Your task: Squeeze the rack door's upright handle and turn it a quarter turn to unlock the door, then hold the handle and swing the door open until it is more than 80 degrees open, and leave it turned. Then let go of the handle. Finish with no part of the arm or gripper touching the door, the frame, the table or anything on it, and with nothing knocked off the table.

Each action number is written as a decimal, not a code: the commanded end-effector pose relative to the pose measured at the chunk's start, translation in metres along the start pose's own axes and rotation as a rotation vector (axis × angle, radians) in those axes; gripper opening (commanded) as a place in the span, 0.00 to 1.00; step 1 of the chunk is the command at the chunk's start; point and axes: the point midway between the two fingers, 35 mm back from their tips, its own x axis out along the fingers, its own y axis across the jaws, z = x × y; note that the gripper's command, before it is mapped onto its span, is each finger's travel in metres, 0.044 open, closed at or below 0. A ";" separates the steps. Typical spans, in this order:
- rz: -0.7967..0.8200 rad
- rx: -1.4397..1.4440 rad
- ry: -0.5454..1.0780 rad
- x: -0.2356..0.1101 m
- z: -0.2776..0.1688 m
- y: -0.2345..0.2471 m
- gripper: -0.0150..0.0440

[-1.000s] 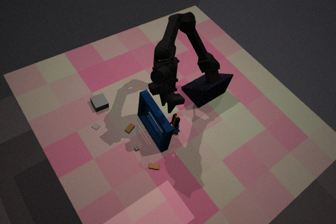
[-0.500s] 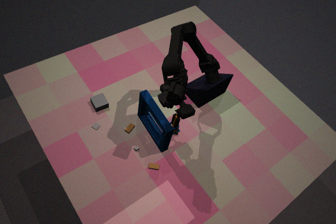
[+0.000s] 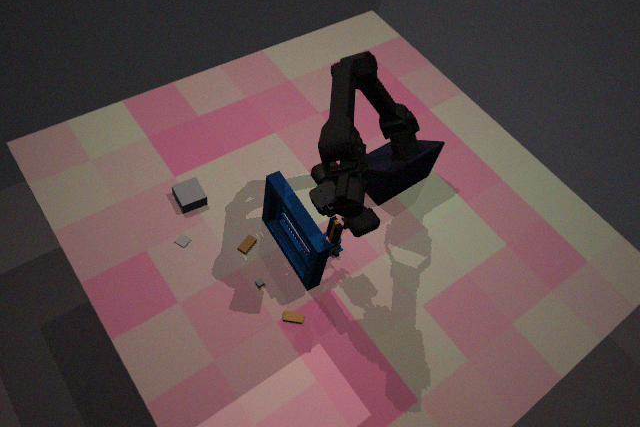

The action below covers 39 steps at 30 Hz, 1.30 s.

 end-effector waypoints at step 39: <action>-0.010 0.001 -0.001 0.066 0.000 -0.001 0.69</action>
